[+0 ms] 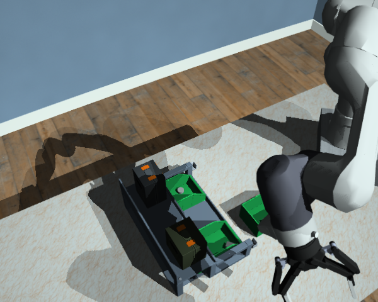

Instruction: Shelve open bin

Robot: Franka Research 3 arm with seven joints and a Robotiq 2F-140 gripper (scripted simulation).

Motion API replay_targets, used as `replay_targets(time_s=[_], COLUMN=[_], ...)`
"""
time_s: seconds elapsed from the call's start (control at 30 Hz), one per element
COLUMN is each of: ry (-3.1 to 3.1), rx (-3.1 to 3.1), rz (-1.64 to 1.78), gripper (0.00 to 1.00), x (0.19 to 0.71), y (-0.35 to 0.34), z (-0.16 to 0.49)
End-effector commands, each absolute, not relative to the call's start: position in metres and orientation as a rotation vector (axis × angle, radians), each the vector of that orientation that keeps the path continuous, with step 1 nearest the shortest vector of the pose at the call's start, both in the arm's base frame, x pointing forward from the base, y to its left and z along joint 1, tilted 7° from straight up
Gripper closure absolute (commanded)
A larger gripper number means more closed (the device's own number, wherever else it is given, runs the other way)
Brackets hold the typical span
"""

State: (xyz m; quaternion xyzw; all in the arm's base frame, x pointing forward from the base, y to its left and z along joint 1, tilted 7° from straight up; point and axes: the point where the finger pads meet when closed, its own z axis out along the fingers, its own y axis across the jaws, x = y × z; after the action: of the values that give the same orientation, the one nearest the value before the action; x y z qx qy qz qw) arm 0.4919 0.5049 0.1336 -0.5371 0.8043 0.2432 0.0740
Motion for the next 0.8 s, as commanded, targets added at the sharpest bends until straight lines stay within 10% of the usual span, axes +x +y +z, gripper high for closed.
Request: replay_targets(time_s=[0.0,0.77], ry=[2.414,2.425], rx=[-1.612,-1.606], rz=[0.73,0.722], gripper=[0.0,0.0], x=[0.492,0.4919], y=[0.505,0.5021], z=[0.1338,0.1331])
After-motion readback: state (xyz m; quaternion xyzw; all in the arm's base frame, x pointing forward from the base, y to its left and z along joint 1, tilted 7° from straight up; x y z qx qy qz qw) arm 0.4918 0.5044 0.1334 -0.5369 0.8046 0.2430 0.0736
